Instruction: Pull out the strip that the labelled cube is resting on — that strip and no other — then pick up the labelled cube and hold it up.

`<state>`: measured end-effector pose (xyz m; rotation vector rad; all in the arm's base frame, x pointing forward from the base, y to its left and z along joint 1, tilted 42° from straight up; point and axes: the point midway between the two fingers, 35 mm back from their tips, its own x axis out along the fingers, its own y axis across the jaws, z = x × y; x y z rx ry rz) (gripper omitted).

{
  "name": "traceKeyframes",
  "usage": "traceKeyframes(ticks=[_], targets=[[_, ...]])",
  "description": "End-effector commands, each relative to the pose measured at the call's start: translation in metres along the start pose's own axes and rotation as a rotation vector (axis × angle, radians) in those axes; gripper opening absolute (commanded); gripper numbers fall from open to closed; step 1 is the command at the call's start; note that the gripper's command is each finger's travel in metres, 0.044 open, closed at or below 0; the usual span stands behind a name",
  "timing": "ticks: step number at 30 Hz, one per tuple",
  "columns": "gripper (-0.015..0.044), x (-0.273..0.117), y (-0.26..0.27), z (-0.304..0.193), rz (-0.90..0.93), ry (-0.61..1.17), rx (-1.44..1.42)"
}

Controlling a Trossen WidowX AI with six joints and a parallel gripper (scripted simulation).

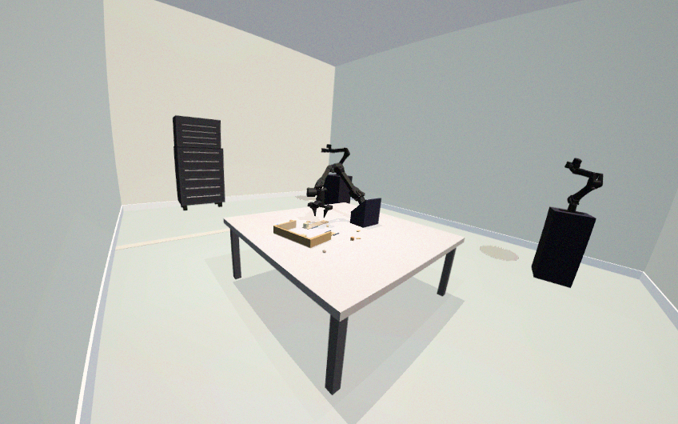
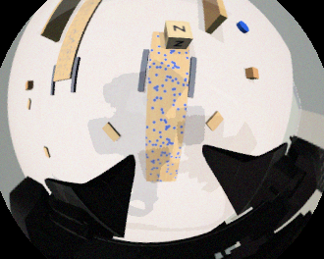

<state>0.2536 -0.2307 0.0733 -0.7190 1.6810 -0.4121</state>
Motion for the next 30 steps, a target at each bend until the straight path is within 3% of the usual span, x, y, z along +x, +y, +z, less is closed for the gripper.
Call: traceKeyframes(ticks=[1, 30], targets=[[0.0440, -0.001, -0.004, 0.014, -0.003, 0.004, 0.005], [0.0440, -0.016, -0.028, 0.136, -0.003, -0.002, 0.010]])
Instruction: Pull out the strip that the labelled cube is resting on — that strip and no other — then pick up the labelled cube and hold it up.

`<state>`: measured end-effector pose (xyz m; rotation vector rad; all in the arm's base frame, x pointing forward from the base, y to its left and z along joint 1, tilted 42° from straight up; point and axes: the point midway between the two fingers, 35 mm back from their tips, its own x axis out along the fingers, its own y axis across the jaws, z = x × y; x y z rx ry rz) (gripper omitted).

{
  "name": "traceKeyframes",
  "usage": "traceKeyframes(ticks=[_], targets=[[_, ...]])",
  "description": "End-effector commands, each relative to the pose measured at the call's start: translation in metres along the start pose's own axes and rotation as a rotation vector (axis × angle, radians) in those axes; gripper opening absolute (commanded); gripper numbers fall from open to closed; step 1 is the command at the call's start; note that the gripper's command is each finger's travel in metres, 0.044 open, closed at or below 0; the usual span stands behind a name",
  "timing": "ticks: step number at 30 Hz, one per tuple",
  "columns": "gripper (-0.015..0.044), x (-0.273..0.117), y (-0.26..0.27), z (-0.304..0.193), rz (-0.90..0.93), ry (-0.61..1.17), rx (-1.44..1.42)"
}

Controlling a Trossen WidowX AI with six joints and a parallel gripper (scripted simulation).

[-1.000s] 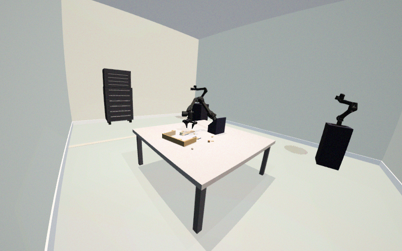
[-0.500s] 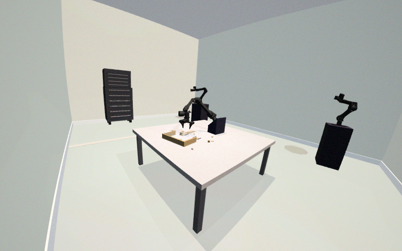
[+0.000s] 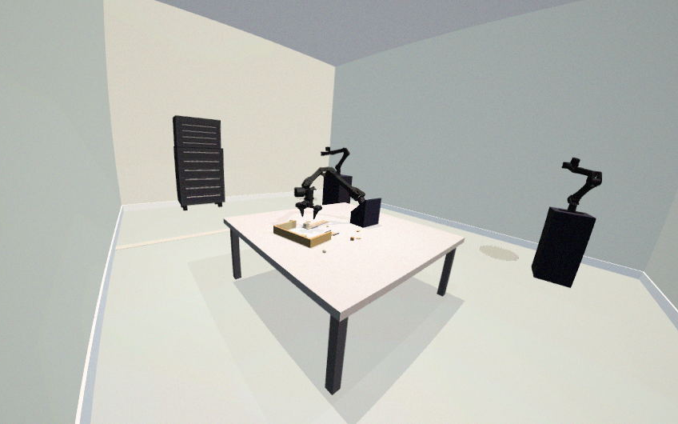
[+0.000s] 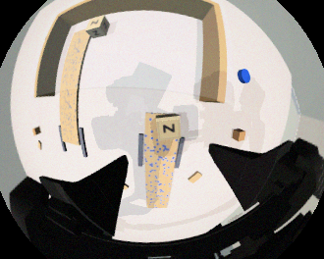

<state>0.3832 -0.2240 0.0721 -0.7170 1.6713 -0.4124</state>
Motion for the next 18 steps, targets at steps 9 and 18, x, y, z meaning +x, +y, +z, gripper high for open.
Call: traceKeyframes(ticks=[9, 18], targets=[[0.0282, 0.009, -0.006, 0.019, -0.003, 0.006, 0.006], [0.0250, 0.024, -0.006, 0.019, -0.003, 0.006, 0.006]])
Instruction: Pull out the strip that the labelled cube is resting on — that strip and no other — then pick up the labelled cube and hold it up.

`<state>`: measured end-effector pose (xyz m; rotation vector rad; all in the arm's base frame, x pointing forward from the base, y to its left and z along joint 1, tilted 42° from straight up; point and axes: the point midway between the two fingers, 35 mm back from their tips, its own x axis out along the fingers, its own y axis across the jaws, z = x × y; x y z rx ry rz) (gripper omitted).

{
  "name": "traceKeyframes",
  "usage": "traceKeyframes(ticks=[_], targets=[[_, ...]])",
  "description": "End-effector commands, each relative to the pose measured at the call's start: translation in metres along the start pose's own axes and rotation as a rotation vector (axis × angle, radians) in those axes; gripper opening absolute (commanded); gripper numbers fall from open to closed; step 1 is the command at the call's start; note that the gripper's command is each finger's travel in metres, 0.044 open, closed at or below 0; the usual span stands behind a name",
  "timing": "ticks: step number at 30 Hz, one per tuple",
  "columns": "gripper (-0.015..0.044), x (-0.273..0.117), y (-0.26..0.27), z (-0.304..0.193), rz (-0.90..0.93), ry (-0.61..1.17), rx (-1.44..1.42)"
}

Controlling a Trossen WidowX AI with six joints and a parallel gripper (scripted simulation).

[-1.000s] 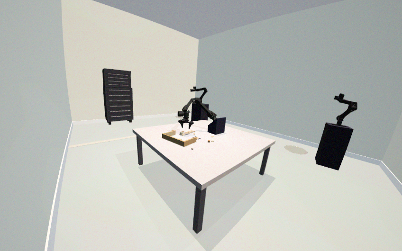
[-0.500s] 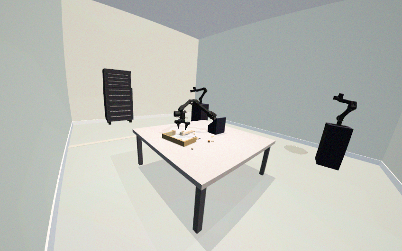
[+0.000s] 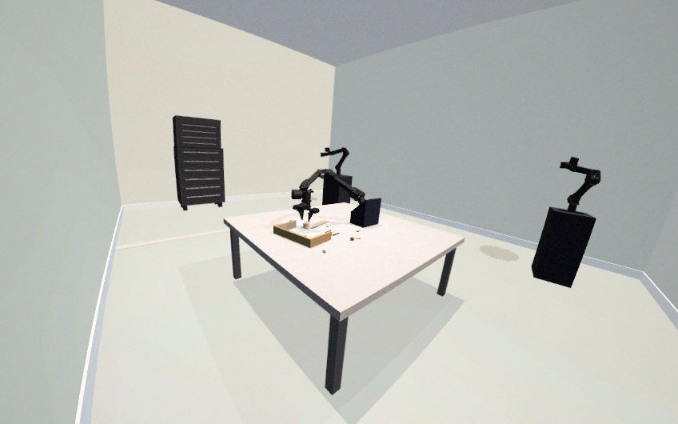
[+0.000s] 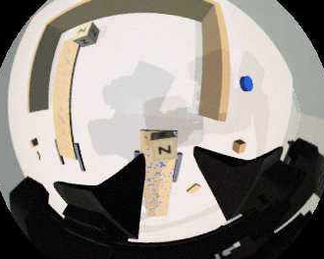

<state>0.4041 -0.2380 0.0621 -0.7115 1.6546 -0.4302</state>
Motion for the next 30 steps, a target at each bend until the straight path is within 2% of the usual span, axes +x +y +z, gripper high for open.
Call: traceKeyframes(ticks=[1, 20, 30], targets=[[0.0250, 0.011, 0.003, -0.002, 0.006, 0.015, -0.012], [0.0250, 0.042, 0.003, -0.004, 0.004, 0.016, -0.013], [0.0250, 0.043, 0.003, -0.004, 0.003, 0.016, -0.013]])
